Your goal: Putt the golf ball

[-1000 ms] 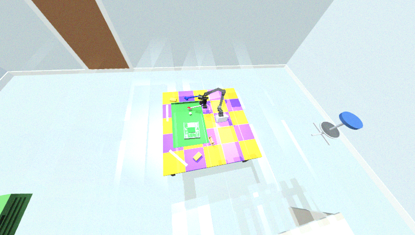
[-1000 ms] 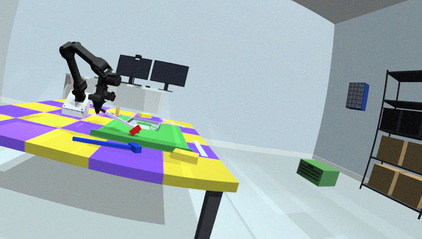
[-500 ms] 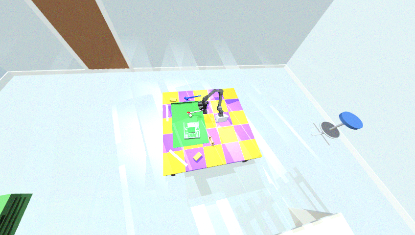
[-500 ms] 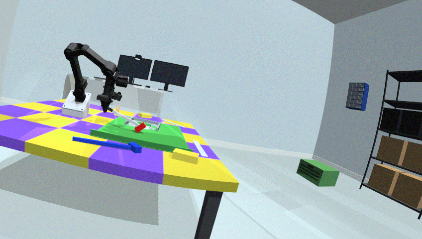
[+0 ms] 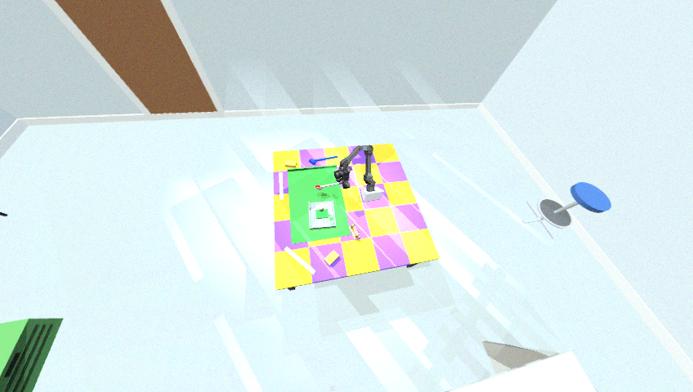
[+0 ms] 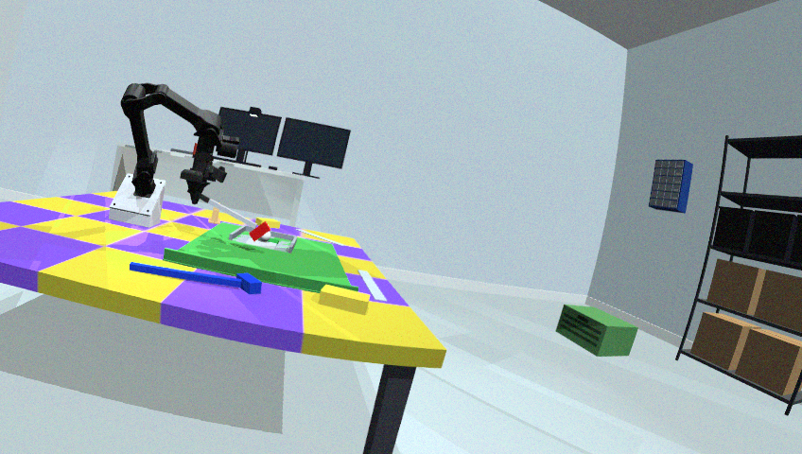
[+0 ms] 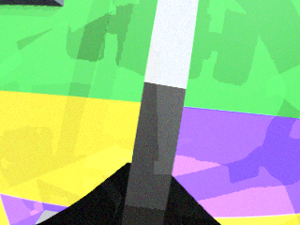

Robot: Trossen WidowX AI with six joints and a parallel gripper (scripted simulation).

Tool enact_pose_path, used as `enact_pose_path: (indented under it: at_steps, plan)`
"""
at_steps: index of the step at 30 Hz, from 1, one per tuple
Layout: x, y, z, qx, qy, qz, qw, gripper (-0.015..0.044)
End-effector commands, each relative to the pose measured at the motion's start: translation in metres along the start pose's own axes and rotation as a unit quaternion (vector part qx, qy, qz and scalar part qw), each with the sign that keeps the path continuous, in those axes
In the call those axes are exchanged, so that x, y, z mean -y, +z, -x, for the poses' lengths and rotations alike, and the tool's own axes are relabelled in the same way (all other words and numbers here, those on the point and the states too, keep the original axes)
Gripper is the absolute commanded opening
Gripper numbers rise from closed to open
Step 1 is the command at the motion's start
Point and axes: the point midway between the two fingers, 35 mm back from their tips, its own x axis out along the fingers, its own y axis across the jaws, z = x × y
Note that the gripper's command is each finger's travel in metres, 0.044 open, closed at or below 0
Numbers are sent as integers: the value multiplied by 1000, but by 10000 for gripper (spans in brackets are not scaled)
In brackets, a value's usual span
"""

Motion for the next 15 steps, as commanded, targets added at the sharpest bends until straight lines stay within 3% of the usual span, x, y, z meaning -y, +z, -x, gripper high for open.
enact_pose_path:
  at_steps: [1, 15]
  plan:
    - [0, 1, 19, 2, 1, -2, 1000, 0]
    - [0, 0, 19, 2, 0, 0, 1000, 0]
